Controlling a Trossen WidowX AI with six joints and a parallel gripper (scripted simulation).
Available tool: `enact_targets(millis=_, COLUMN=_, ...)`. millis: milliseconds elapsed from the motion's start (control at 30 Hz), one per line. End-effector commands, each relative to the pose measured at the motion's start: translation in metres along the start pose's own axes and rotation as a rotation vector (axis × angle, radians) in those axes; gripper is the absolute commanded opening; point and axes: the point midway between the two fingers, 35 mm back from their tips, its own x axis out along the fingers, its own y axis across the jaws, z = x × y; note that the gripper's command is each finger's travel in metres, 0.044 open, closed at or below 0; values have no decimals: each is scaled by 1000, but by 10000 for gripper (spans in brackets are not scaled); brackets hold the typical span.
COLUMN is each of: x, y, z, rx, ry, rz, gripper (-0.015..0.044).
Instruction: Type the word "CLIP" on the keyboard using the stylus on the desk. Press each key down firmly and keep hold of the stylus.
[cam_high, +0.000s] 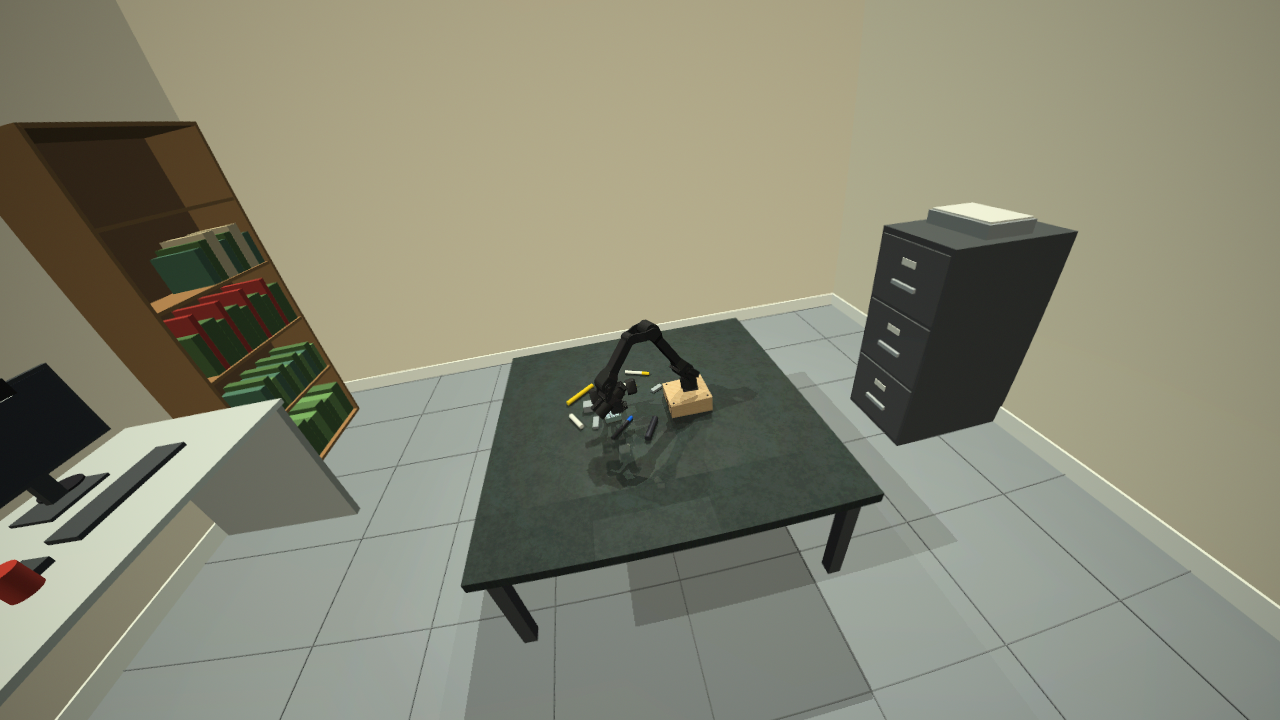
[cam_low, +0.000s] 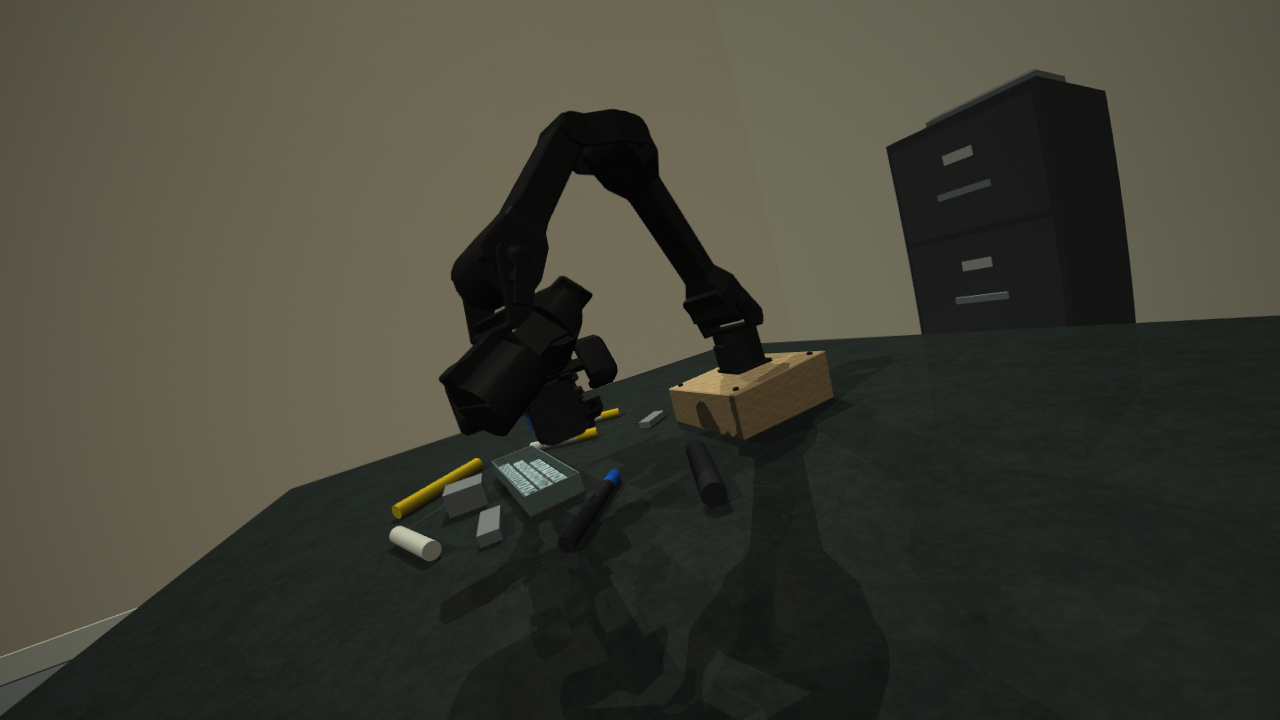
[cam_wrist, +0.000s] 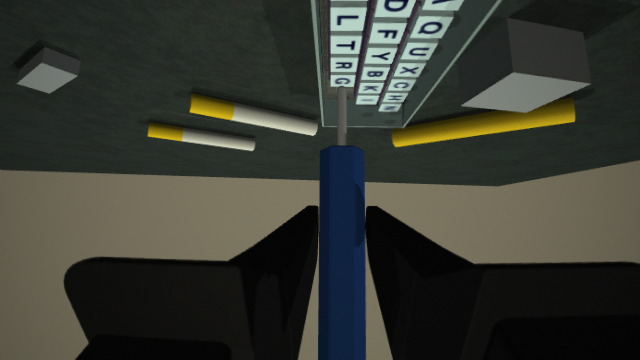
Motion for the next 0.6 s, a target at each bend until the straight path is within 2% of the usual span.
enact_targets(millis=0, x=0, y=0, z=0, rx=0, ry=0, rz=0, gripper=65)
enact_targets(millis=100, x=4, y=-2, z=-2, rx=0, ry=-4, rz=0, gripper=0)
enact_targets(millis=567, x=64, y=-20, z=-43, rx=14, ry=-4, rz=-7, gripper=0)
